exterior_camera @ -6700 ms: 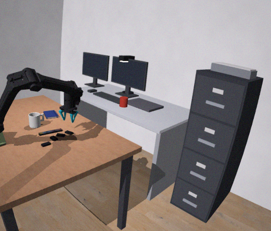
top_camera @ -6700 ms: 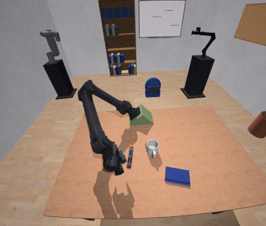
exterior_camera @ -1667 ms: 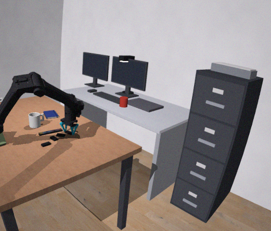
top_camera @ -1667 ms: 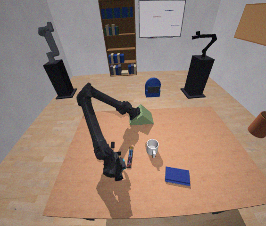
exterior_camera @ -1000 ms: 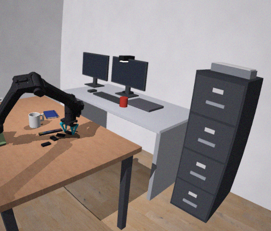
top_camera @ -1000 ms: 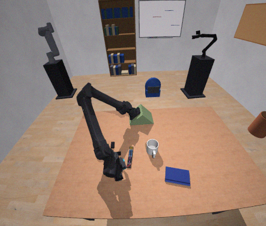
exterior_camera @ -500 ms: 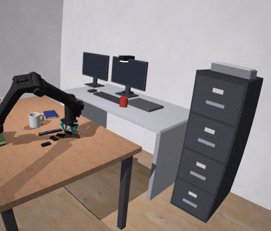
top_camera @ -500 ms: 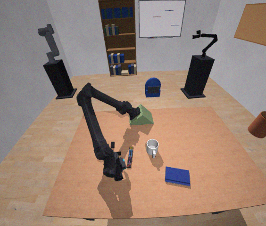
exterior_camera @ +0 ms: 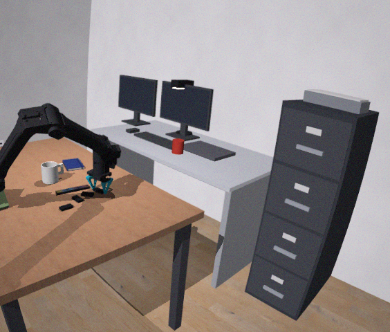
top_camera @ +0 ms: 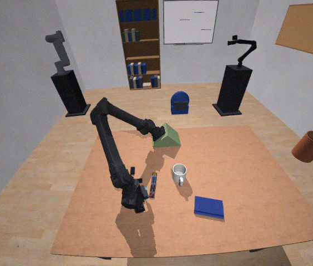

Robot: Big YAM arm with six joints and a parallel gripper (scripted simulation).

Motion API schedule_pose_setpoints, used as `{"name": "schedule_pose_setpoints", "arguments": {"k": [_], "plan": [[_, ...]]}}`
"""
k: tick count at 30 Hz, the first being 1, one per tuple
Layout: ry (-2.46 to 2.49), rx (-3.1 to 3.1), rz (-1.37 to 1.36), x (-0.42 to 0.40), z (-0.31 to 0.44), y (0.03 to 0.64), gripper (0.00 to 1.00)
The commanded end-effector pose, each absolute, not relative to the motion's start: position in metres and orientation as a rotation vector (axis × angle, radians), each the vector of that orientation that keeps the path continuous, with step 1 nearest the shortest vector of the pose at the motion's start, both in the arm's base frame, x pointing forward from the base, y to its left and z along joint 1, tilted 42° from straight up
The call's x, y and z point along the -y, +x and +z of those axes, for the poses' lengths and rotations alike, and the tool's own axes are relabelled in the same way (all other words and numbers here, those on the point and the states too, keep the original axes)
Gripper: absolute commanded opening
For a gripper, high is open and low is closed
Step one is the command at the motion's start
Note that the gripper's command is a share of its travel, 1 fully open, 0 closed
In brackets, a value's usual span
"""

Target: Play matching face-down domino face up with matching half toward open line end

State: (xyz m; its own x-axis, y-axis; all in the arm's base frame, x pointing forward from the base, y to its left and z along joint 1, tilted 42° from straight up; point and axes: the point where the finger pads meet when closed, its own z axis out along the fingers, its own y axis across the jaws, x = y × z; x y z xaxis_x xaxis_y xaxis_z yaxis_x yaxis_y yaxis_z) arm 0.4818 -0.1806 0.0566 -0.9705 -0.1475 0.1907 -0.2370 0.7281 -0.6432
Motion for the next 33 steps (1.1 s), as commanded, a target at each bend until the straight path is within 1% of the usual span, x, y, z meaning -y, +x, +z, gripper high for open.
{"name": "schedule_pose_setpoints", "arguments": {"k": [1, 22, 33], "plan": [[0.348, 2.808, 1.073, 0.172, 0.054, 0.489, 0.73], [0.32, 2.809, 1.074, 0.177, 0.059, 0.485, 0.73], [0.358, 2.808, 1.07, 0.167, 0.052, 0.489, 0.73]]}}
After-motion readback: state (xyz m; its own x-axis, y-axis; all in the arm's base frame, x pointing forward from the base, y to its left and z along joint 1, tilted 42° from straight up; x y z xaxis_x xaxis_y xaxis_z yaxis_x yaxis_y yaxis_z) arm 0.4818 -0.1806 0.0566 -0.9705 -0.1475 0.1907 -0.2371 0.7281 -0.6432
